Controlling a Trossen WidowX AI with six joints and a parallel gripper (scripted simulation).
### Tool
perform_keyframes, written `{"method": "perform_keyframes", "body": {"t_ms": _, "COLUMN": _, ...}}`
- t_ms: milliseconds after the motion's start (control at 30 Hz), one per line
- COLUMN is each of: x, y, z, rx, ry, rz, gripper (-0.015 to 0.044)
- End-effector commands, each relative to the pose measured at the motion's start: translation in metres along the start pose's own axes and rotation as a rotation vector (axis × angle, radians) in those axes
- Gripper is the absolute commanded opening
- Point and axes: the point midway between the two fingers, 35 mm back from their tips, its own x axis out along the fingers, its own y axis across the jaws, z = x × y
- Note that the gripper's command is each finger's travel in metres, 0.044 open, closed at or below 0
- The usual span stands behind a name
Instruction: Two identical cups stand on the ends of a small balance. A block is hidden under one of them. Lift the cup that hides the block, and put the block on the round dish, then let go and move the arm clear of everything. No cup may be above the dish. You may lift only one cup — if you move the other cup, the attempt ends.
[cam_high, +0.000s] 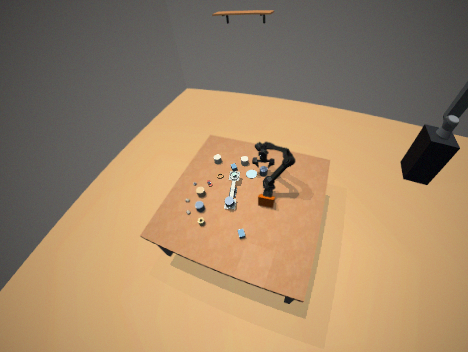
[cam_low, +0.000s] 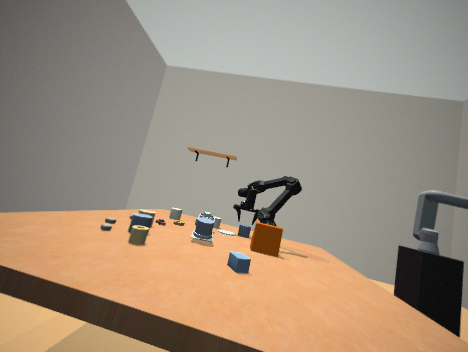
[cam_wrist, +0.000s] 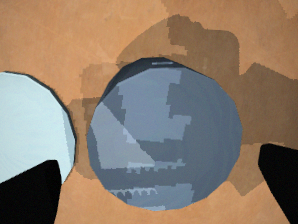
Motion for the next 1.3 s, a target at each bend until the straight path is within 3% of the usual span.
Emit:
{"method": "perform_keyframes", "body": {"t_ms": 0, "x": -0.011, "y": 0.012, "z": 0.004, "rx": 0.014, "ry": -0.016, "rz": 0.072, "gripper": 0.0335}}
{"method": "perform_keyframes", "body": {"t_ms": 100, "x": -0.014, "y": 0.027, "z": 0.005, "rx": 0.003, "ry": -0.003, "rz": 0.1, "gripper": 0.026}}
{"method": "perform_keyframes", "body": {"t_ms": 767, "x": -0.02, "y": 0.122, "z": -0.012, "rx": -0.141, "ry": 0.092, "rz": 0.076, "gripper": 0.026}}
{"method": "perform_keyframes", "body": {"t_ms": 1267, "x": -0.038, "y": 0.218, "z": -0.073, "rx": -0.313, "ry": 0.068, "rz": 0.022, "gripper": 0.026}}
